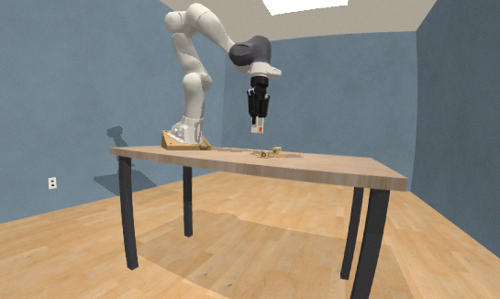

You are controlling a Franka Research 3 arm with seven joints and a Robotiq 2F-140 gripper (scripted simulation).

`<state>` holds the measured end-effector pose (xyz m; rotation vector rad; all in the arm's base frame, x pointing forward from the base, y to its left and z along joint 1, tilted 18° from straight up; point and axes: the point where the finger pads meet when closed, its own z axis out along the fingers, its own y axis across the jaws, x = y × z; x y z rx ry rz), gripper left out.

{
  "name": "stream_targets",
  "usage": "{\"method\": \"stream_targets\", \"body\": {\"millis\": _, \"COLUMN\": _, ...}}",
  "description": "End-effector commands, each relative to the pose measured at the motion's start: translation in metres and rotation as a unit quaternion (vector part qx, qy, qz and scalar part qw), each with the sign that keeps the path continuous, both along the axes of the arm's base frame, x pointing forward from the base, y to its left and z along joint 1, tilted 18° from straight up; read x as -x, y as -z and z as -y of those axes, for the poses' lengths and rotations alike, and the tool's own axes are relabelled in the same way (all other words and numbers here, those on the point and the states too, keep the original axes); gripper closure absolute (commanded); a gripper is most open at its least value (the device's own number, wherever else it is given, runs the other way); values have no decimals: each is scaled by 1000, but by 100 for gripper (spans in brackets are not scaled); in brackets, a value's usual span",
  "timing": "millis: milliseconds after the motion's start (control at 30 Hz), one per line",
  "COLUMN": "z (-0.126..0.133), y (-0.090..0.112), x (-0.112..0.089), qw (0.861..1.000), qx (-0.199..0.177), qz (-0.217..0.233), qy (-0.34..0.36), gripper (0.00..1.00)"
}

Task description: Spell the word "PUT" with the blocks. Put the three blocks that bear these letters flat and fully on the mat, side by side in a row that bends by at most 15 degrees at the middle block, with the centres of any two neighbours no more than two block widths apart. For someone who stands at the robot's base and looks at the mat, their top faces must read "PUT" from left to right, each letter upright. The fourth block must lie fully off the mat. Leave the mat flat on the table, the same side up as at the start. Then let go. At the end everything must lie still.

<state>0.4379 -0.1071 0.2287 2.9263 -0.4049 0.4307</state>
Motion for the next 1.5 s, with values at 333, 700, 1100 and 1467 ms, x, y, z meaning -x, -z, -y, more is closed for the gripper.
{"method": "stream_targets", "body": {"millis": 333, "z": -22, "y": -2, "x": -9, "qw": 991, "qx": -37, "qz": 29, "qy": 122, "gripper": 84}}
{"method": "stream_targets", "body": {"millis": 700, "z": -39, "y": -1, "x": -14, "qw": 980, "qx": -54, "qz": 43, "qy": 187, "gripper": 84}}
{"method": "stream_targets", "body": {"millis": 1100, "z": -58, "y": 1, "x": -18, "qw": 963, "qx": -73, "qz": 57, "qy": 254, "gripper": 84}}
{"method": "stream_targets", "body": {"millis": 1467, "z": -76, "y": 3, "x": -20, "qw": 942, "qx": -90, "qz": 68, "qy": 315, "gripper": 84}}
